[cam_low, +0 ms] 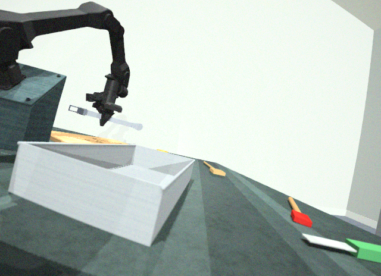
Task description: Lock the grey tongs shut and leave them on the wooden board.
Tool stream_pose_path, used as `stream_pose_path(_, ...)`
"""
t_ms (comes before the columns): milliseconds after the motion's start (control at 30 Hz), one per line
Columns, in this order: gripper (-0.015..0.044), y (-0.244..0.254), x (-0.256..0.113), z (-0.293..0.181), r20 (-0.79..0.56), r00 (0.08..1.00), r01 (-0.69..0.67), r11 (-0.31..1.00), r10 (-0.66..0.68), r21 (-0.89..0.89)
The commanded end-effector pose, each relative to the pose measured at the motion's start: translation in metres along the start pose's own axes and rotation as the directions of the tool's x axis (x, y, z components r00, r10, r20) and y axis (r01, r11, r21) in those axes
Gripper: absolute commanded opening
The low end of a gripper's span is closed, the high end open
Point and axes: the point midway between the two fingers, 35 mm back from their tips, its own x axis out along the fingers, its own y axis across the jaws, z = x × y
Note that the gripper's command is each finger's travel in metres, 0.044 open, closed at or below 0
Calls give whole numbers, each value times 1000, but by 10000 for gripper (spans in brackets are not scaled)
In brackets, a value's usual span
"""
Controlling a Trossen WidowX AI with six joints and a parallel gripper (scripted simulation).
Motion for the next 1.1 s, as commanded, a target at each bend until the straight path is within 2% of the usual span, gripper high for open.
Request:
stream_pose_path(0,-150,1,7,0,-3,1000,-4,1000,4,-3)
stream_pose_path(700,-150,2,35,4,-2,1000,-5,1000,5,-3)
stream_pose_path(1067,139,2,34,4,2,1000,-3,1000,3,0)
